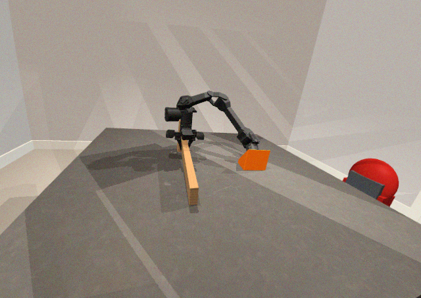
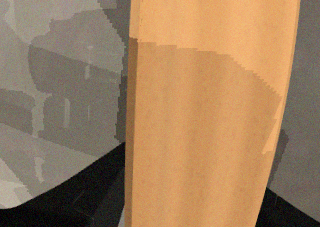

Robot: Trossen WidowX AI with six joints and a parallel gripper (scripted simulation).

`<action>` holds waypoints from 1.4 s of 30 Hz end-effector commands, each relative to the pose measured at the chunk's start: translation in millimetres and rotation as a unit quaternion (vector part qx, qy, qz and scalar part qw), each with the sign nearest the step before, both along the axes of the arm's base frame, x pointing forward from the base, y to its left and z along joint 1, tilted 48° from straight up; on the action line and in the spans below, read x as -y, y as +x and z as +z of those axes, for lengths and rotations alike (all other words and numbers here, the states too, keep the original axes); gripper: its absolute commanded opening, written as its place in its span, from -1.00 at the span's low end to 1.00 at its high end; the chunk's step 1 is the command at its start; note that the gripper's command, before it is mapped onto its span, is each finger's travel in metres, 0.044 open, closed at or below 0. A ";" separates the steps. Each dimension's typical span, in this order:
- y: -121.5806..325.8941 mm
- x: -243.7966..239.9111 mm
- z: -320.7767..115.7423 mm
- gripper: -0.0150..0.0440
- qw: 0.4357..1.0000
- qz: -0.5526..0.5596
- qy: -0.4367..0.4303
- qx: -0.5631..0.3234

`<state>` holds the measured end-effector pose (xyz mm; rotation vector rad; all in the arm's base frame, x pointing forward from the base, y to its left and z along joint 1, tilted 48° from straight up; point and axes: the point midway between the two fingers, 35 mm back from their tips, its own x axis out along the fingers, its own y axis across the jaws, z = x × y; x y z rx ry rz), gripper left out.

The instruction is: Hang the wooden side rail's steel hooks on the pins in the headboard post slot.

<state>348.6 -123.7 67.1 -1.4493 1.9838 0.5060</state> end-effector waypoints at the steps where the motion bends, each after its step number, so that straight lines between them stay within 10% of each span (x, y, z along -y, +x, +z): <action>1: 3.4 -1.1 5.4 -0.49 1.000 0.004 -0.003 0.009; 42: 2.6 2.4 8.2 -0.49 1.000 0.004 -0.003 0.009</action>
